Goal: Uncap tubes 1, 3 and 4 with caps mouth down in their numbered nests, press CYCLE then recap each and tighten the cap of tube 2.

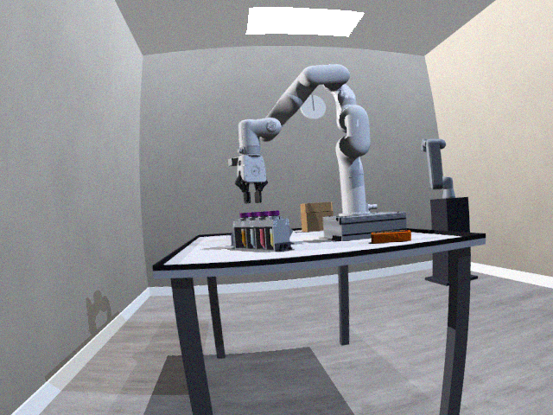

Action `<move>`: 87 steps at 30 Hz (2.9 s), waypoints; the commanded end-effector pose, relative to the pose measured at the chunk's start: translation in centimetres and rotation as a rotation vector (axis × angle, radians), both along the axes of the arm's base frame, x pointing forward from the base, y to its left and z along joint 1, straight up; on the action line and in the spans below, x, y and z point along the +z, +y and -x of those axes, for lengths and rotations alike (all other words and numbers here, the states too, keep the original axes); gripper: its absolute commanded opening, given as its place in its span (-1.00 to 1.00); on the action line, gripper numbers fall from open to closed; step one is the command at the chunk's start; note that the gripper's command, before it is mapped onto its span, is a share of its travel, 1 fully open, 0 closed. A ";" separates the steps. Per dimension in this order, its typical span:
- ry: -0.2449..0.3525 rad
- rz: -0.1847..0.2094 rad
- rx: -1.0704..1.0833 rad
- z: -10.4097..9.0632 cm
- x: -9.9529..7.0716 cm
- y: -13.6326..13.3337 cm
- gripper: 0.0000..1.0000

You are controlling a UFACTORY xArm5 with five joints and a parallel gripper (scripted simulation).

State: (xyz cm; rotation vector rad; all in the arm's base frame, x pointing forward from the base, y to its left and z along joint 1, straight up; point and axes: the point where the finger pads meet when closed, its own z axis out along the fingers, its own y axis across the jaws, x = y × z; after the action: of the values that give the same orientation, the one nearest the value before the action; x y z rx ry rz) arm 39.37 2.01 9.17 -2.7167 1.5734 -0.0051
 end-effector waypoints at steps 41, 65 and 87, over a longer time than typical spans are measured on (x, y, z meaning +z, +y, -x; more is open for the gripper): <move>0.001 -0.011 -0.797 2.8 0.2 17.9 -0.08; 0.001 -0.011 -0.797 3.5 -1.6 22.2 -0.08; 0.001 -0.011 -0.797 3.5 -3.6 22.2 -0.08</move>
State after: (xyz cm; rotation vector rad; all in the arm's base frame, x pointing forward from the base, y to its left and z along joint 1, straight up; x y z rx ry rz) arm 35.76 24.18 5.68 -1.8909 2.5009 -0.0006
